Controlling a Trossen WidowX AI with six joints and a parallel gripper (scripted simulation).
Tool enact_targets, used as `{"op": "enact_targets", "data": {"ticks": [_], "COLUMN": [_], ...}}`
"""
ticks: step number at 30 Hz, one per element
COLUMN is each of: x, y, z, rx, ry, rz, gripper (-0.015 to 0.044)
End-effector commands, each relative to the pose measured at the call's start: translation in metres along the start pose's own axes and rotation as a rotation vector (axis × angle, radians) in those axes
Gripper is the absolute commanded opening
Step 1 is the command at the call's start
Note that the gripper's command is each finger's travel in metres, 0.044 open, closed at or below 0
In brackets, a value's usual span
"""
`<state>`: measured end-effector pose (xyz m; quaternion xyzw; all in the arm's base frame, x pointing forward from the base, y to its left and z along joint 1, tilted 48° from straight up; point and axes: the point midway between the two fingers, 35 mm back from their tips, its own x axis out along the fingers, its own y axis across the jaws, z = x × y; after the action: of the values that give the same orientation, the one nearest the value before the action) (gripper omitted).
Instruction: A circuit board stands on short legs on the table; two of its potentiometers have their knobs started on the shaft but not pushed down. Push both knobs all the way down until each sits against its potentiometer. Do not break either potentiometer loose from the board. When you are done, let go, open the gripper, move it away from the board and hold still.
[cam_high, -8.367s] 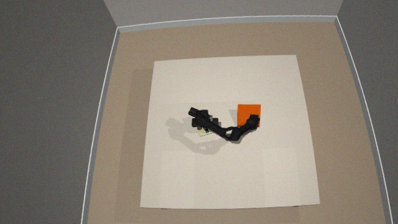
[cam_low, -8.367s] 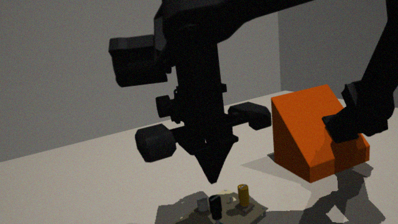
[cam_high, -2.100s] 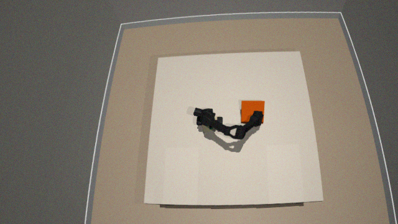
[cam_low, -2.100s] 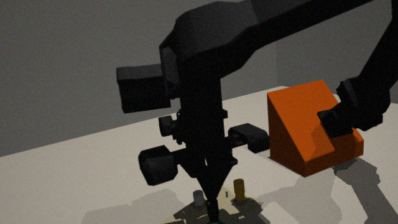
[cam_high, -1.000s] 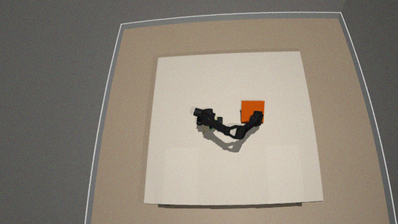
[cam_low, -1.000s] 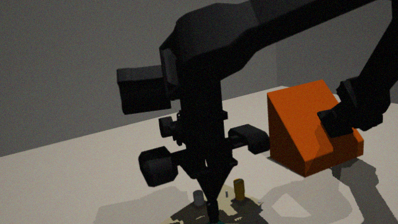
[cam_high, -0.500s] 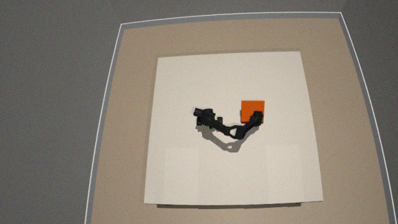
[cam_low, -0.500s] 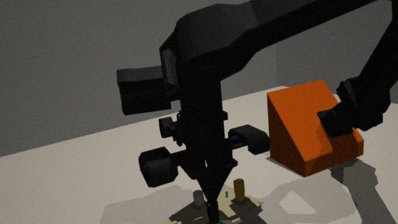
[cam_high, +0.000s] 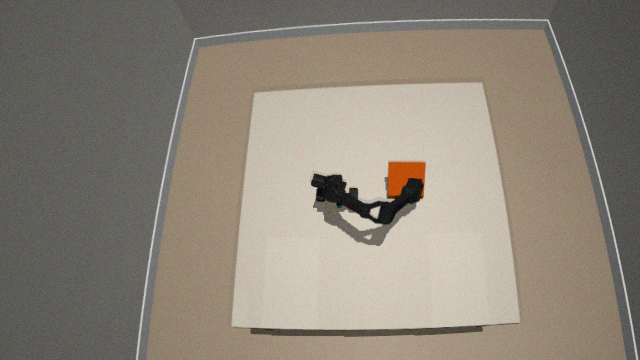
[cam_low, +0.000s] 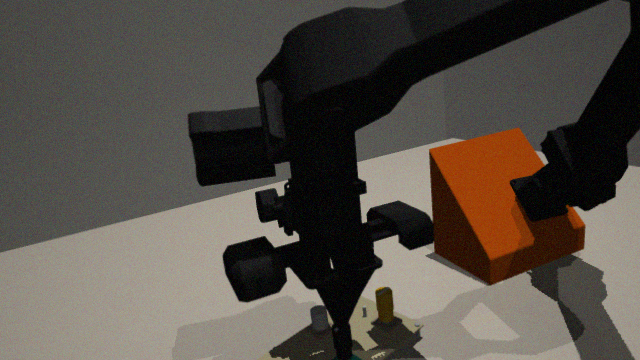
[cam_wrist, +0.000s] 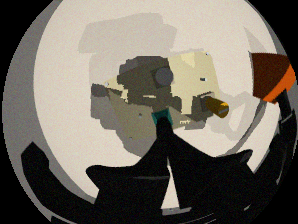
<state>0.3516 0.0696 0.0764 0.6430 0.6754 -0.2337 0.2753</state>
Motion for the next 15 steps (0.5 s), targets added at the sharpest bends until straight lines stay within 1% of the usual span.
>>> {"op": "enact_targets", "data": {"ticks": [1, 15], "x": [0.0111, 0.0067], "y": [0.0011, 0.0014], "z": [-0.0036, -0.0034], "rx": [-0.017, -0.017], "ry": [0.004, 0.004], "rz": [-0.016, -0.016], "gripper": [0.0, 0.0]}}
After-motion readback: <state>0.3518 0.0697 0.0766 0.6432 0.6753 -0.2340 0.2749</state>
